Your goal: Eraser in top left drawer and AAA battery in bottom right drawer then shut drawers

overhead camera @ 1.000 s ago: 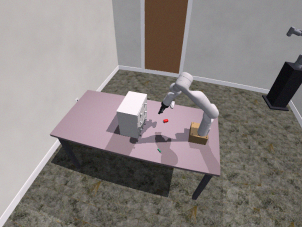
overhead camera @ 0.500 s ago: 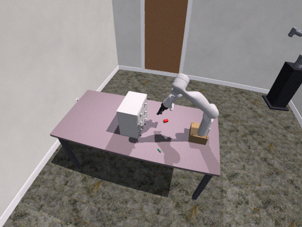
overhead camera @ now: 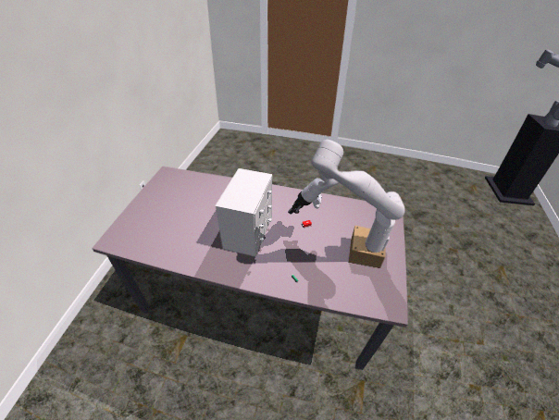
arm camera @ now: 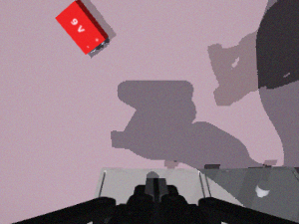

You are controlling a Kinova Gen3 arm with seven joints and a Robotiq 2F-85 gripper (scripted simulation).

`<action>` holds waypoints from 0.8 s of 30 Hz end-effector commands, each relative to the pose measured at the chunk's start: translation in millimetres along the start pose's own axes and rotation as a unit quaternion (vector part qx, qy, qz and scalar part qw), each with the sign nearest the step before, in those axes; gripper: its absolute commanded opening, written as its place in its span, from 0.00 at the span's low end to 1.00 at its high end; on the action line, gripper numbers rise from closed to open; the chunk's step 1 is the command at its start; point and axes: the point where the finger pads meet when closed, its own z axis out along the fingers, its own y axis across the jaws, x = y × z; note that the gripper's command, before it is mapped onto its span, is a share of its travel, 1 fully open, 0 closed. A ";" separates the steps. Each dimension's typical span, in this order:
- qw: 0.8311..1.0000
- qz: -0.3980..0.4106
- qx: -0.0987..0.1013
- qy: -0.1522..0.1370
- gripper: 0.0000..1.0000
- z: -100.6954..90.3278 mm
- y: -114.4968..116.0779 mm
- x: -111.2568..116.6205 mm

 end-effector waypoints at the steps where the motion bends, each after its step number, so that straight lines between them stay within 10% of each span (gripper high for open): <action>1: 1.000 0.002 0.002 0.000 0.00 3.4 -1.9 4.6; 24: 1.000 0.002 0.002 -0.025 0.00 13.8 -2.0 3.4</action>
